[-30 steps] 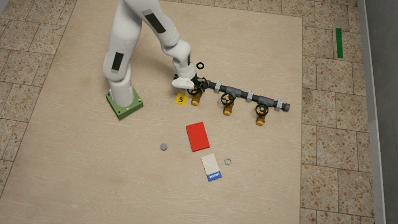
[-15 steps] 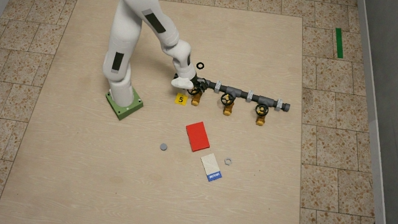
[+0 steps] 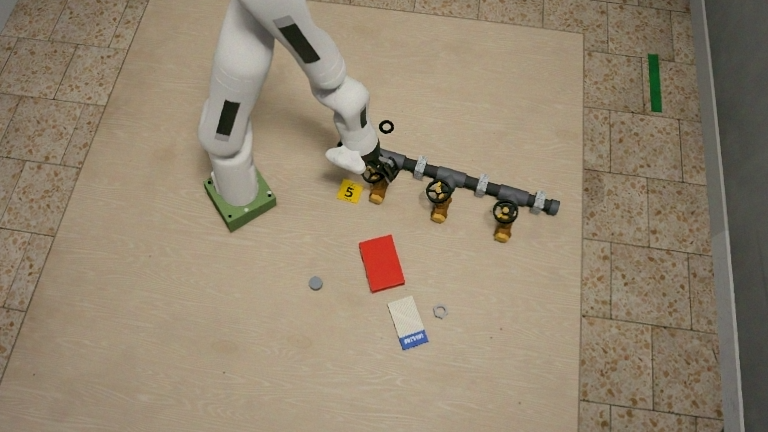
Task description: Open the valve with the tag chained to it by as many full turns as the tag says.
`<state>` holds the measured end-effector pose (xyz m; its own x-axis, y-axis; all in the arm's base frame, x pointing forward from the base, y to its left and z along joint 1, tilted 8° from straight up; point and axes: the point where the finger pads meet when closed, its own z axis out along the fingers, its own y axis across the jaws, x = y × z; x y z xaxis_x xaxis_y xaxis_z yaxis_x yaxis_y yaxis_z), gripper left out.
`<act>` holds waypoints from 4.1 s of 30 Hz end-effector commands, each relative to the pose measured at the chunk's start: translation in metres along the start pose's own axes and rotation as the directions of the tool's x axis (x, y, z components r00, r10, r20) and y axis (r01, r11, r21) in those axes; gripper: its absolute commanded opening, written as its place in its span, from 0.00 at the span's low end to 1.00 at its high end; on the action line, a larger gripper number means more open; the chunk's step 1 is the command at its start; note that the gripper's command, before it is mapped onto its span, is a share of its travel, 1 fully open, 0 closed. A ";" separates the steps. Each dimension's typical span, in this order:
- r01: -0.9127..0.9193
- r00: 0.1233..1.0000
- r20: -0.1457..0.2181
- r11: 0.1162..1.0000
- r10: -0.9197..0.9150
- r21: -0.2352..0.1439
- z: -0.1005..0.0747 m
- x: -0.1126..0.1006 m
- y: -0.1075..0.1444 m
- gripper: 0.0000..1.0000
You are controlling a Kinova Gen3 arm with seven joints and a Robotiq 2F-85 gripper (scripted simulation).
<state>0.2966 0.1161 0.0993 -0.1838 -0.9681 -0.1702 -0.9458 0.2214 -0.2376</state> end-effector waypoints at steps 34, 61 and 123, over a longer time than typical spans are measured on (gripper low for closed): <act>-0.999 -0.040 0.005 -0.040 0.999 0.000 0.000 0.000 0.000 1.00; -0.533 -0.846 0.003 -0.846 0.533 -0.004 0.000 0.000 0.000 1.00; -0.675 -0.738 0.003 -0.738 0.675 -0.003 0.000 0.000 0.000 0.64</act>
<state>0.2966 0.1162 0.0994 -0.4576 0.8888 -0.0242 0.8465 0.4439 0.2938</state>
